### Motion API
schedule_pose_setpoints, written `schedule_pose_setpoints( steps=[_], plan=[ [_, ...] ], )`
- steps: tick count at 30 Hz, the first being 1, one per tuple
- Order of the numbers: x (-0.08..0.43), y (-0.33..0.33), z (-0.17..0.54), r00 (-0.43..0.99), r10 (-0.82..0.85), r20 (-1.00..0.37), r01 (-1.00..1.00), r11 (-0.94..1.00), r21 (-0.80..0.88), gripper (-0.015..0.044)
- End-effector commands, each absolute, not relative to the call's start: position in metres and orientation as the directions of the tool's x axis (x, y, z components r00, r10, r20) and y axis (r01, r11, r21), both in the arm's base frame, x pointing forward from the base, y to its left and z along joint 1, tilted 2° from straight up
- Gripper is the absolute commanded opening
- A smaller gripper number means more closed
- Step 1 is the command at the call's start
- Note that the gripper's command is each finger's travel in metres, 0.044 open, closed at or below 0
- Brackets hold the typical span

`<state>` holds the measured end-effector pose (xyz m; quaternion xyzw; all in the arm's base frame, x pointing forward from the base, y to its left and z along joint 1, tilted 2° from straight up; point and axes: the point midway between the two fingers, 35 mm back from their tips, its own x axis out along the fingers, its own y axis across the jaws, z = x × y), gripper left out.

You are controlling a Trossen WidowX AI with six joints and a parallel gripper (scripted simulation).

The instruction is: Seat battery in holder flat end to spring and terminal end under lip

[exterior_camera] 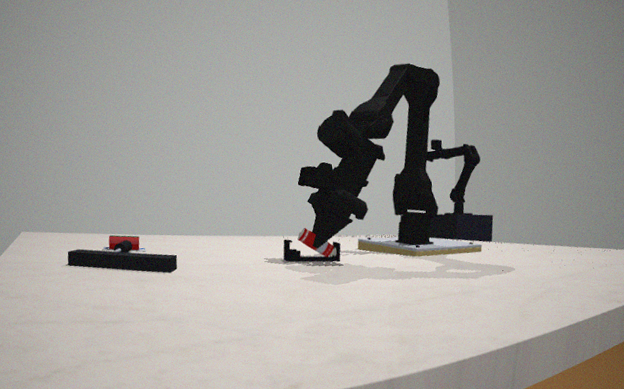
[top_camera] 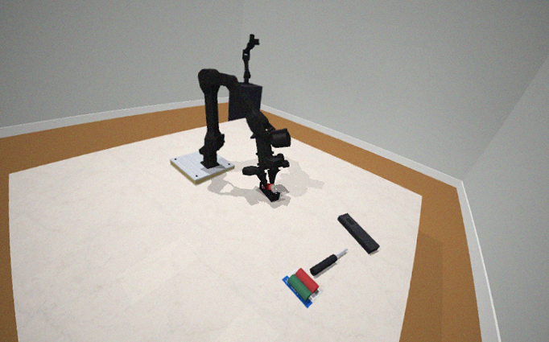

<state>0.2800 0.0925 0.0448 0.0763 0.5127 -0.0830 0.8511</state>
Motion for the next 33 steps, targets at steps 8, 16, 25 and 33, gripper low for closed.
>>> schedule_pose_setpoints(
  steps=[8,16,25,33],
  plan=[
    [0.2804,0.0925,0.0406,0.381,-0.054,-0.923,0.211,0.977,0.030,0.0084],
    [0.2827,0.0922,0.0394,0.332,-0.049,-0.942,0.208,0.978,0.022,0.0084],
    [0.2852,0.0919,0.0381,0.277,-0.041,-0.960,0.204,0.979,0.017,0.0084],
    [0.2872,0.0916,0.0371,0.227,-0.034,-0.973,0.203,0.979,0.013,0.0084]
  ],
)
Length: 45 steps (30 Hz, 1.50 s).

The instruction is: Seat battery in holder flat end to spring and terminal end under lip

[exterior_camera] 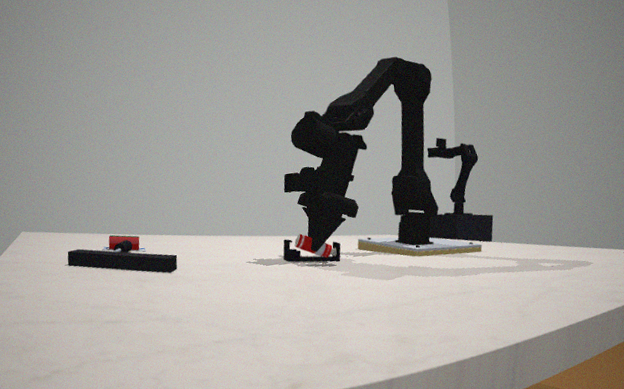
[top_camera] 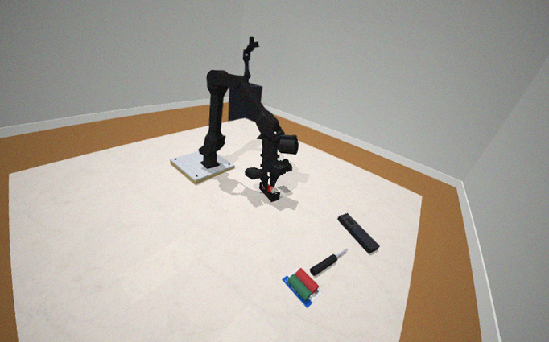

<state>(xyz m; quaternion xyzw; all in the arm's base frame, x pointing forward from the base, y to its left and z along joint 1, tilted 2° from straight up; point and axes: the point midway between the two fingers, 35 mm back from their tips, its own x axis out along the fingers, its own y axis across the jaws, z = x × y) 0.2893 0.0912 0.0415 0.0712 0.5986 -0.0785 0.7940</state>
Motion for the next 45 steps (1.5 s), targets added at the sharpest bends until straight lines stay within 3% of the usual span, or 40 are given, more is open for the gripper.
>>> schedule_pose_setpoints(
  steps=[1,45],
  plan=[
    [0.2874,0.0916,0.0370,0.221,-0.033,-0.975,0.203,0.979,0.012,0.0084],
    [0.2945,0.0895,0.0347,-0.055,0.020,-0.998,0.213,0.977,0.008,0.0084]
  ],
)
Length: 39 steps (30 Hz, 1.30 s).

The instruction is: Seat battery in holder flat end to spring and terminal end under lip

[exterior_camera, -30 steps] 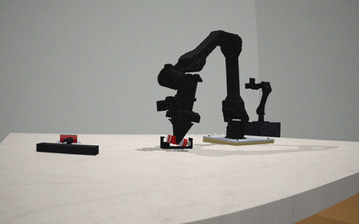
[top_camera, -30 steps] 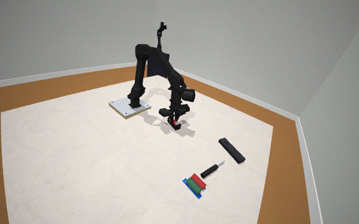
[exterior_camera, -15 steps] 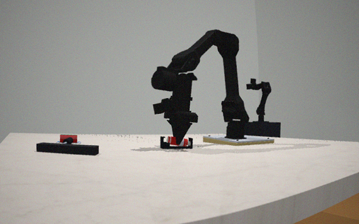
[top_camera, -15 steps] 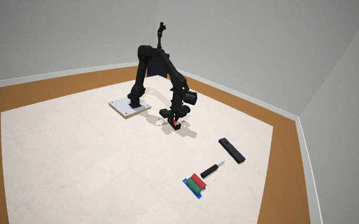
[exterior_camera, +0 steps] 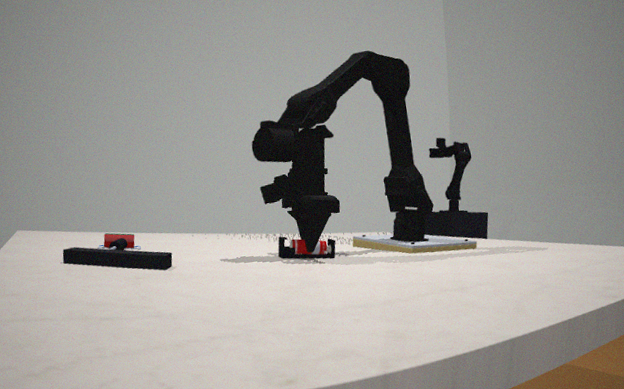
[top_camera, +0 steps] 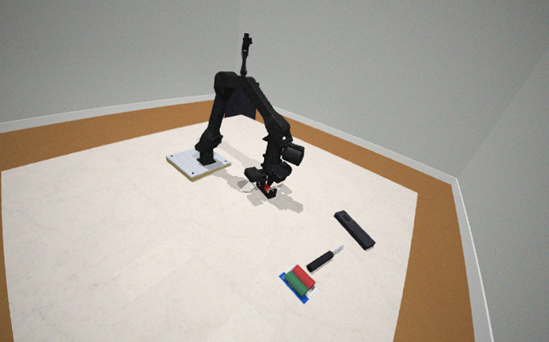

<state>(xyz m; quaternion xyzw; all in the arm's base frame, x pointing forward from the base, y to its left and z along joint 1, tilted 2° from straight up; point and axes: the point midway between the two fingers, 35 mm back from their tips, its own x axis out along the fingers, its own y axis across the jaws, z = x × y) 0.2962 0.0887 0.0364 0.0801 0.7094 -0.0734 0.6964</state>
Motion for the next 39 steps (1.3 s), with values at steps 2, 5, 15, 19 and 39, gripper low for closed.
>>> schedule_pose_setpoints(
  steps=[2,5,15,19,39],
  plan=[
    [0.295,0.089,0.035,-0.060,0.021,-0.998,0.214,0.977,0.008,0.0084],
    [0.296,0.089,0.035,-0.062,0.021,-0.998,0.214,0.977,0.007,0.0084],
    [0.304,0.088,0.035,-0.062,0.020,-0.998,0.214,0.977,0.006,0.0084],
    [0.307,0.087,0.035,-0.062,0.019,-0.998,0.214,0.977,0.006,0.0084],
    [0.311,0.086,0.036,-0.057,0.015,-0.998,0.214,0.977,0.002,0.0084]
  ],
)
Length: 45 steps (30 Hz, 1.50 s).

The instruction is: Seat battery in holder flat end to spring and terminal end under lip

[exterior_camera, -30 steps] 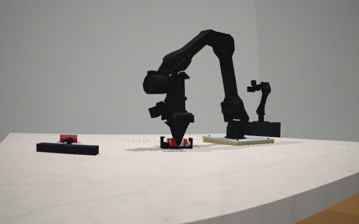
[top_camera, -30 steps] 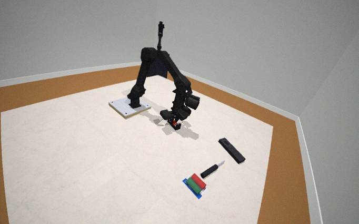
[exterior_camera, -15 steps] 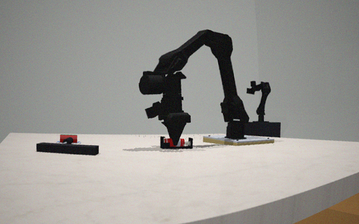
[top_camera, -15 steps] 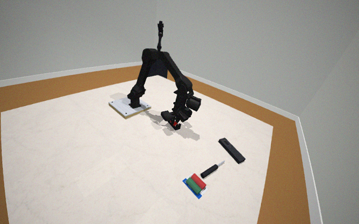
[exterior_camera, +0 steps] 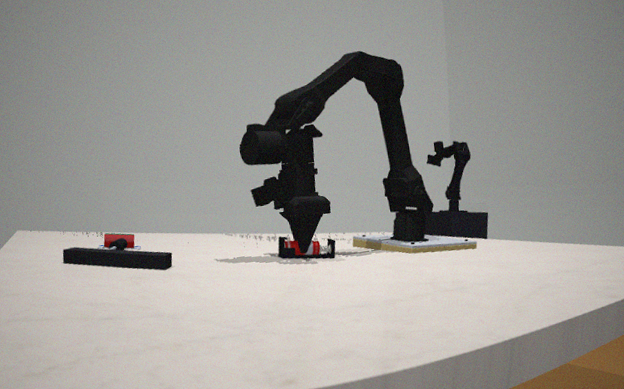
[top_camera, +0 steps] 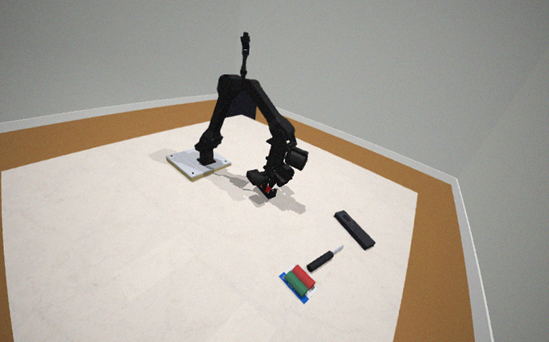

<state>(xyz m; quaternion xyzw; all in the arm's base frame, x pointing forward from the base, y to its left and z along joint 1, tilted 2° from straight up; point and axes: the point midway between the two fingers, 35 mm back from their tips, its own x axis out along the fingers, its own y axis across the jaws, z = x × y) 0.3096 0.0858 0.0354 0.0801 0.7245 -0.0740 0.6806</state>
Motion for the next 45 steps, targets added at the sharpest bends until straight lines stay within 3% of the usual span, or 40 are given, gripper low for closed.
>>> schedule_pose_setpoints(
  steps=[1,4,27,37,45],
  plan=[
    [0.311,0.086,0.036,-0.057,0.015,-0.998,0.214,0.977,0.002,0.0111],
    [0.311,0.086,0.036,-0.057,0.015,-0.998,0.214,0.977,0.002,0.0187],
    [0.309,0.085,0.050,-0.061,0.016,-0.998,0.216,0.976,0.002,0.0187],
    [0.306,0.082,0.118,-0.061,0.016,-0.998,0.216,0.976,0.002,0.0440],
    [0.303,0.081,0.123,-0.061,0.016,-0.998,0.216,0.976,0.002,0.0440]
  ],
)
